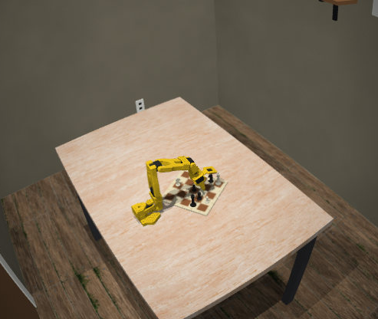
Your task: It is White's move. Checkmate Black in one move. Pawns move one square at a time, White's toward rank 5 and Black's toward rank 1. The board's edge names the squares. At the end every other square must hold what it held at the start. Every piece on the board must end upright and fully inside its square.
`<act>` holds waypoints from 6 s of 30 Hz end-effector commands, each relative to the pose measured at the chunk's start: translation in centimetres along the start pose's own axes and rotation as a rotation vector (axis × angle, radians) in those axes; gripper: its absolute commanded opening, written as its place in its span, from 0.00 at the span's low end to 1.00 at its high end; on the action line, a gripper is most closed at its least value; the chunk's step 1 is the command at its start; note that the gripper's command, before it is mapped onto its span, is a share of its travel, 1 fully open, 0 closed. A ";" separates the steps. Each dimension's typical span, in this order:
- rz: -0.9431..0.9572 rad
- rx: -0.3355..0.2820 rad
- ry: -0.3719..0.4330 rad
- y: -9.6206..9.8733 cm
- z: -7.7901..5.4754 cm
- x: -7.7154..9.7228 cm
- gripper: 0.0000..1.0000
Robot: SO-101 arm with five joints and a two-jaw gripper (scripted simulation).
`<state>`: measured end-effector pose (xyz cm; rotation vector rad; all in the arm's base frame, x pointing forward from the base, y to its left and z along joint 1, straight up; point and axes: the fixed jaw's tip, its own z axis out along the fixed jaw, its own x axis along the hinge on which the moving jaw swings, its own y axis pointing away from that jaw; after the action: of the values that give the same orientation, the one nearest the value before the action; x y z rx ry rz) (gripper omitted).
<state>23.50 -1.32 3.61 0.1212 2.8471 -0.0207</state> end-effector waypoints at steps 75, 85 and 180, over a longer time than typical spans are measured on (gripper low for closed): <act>0.008 0.003 0.004 -0.3 -0.3 0.0 0.00; 0.008 0.004 0.004 -0.4 -2.1 -0.5 0.00; -0.123 -0.031 0.013 1.4 -9.9 8.4 0.00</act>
<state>12.83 0.90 10.52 -0.0474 2.8606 -0.0041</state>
